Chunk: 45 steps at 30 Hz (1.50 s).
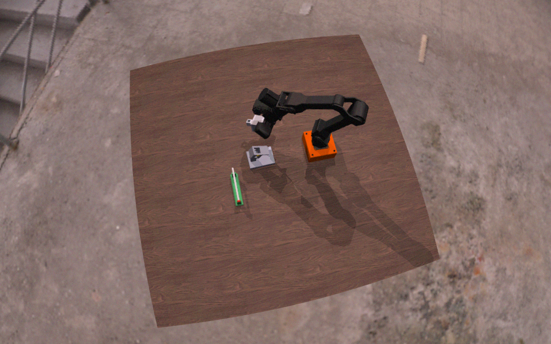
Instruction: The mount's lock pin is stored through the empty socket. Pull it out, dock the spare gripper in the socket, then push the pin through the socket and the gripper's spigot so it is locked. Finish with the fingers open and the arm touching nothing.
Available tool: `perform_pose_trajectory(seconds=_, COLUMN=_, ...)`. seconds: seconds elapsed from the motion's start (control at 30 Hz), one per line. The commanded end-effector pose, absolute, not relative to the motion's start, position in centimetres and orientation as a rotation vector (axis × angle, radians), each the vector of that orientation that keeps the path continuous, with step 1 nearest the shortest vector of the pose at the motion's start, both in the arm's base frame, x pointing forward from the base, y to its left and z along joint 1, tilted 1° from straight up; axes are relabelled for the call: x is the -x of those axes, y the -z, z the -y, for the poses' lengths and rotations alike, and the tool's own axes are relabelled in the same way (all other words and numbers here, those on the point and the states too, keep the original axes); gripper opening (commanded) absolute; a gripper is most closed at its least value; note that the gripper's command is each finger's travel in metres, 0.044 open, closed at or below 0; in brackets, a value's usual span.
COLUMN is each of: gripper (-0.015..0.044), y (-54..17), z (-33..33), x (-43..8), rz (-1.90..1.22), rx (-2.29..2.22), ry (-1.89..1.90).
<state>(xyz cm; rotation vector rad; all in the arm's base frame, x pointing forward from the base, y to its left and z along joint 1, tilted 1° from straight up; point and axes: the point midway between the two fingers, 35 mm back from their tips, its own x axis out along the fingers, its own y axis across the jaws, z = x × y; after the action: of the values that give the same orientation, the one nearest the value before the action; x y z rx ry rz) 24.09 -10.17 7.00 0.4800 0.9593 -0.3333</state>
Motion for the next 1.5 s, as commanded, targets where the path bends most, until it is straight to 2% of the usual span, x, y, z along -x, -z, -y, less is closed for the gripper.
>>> perform_pose_trajectory(seconds=0.0, gripper=0.0, y=-7.6, z=9.6, x=-24.4, rz=-0.977, rx=-0.554, ry=0.311)
perform_pose_trajectory(seconds=1.47, gripper=0.0, y=-13.1, z=1.3, x=-23.0, rz=-1.461, rx=-1.594, ry=0.242)
